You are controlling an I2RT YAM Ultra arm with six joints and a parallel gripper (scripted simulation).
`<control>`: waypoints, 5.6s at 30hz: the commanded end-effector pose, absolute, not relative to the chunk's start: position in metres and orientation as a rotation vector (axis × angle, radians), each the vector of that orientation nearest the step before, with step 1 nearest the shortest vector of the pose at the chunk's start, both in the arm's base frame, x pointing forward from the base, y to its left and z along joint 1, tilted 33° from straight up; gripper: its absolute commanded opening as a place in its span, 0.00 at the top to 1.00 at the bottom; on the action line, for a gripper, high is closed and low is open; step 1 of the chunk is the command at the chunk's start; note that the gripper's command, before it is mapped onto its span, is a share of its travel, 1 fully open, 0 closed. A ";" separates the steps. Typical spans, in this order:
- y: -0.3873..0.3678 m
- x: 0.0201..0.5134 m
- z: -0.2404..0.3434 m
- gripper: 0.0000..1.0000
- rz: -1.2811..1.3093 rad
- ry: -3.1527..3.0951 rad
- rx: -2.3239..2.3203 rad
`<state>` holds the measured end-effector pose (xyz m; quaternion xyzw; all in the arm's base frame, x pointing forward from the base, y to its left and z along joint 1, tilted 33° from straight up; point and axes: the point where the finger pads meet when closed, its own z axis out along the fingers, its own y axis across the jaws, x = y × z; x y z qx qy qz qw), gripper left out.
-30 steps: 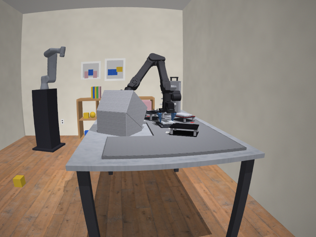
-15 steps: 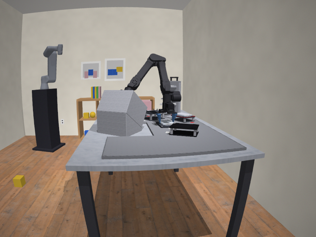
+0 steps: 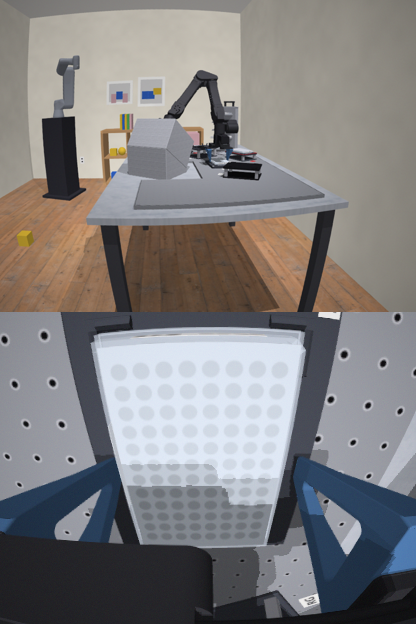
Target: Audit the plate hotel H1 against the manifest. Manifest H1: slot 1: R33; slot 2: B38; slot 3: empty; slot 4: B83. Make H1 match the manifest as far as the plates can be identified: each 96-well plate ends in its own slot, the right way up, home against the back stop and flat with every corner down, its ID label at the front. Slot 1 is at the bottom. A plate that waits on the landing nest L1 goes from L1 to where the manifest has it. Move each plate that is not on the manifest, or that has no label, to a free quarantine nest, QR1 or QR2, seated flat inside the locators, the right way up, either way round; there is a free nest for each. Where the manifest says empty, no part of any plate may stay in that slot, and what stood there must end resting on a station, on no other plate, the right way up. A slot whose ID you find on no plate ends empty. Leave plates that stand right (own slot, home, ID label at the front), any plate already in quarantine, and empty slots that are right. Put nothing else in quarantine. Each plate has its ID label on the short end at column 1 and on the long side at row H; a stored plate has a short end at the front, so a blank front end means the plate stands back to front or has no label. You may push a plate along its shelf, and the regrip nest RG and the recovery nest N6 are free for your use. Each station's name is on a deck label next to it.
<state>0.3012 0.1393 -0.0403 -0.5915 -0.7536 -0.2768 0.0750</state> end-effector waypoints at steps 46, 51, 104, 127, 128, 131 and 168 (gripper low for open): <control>0.101 0.288 0.017 0.00 -0.895 -2.645 -1.383; 0.101 0.288 0.017 0.00 -0.904 -2.736 -1.260; 0.101 0.289 0.017 0.00 -0.883 -3.285 0.089; 0.101 0.289 0.017 0.00 -0.806 -3.319 0.767; 0.101 0.289 0.017 0.00 -0.801 -3.317 0.802; 0.101 0.289 0.017 0.00 -0.785 -3.309 0.906; 0.101 0.289 0.017 0.00 -0.486 -2.846 2.257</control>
